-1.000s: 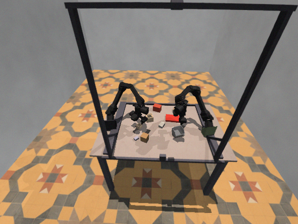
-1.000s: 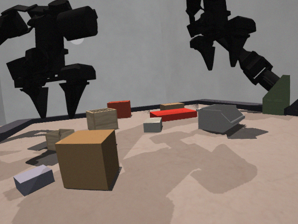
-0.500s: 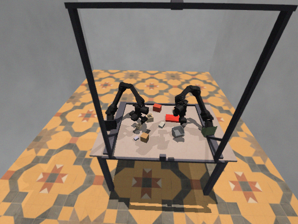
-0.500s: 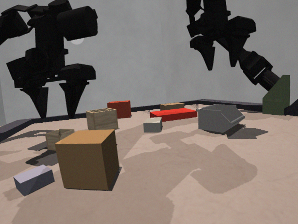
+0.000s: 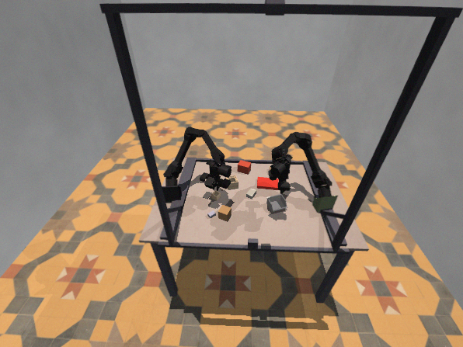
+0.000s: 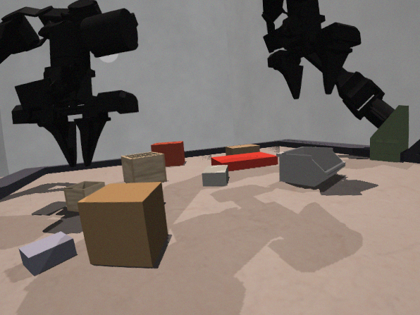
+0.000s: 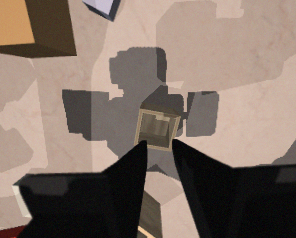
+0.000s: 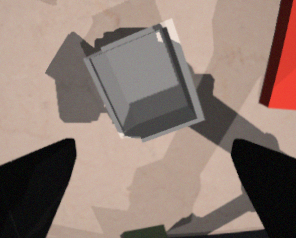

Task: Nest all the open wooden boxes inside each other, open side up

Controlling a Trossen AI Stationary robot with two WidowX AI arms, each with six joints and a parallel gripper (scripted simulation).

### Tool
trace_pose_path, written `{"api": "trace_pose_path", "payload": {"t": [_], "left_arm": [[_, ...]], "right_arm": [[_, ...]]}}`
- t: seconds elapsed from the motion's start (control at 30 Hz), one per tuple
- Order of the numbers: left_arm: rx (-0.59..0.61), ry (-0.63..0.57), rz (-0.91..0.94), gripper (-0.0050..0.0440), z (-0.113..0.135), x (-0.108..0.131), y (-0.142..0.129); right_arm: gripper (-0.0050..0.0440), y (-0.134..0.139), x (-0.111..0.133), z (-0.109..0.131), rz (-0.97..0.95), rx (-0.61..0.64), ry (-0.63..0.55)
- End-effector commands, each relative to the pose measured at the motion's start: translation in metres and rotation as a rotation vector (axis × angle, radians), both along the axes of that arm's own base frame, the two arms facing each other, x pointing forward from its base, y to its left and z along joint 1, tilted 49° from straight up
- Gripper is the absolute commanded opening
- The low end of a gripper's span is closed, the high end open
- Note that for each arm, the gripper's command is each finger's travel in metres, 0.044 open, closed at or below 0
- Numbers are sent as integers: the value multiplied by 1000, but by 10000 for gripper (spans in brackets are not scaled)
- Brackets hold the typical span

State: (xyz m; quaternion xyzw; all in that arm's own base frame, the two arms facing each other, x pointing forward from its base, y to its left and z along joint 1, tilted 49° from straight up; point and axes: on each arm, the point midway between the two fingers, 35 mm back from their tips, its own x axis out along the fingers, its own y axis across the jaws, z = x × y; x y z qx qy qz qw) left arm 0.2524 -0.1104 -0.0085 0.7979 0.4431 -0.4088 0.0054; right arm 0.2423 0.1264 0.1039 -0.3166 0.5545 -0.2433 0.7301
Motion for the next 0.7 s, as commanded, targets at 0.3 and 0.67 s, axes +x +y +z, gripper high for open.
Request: {"api": "trace_pose_path", "payload": {"t": [0.3,0.67], "left_arm": [[-161,-388,353,0,4,3,-5],[-273,-675,626,0,3,3,-5]], "right_arm": [[400,2,1,3,1,13,-11],[400,2,1,3,1,13,-11]]}}
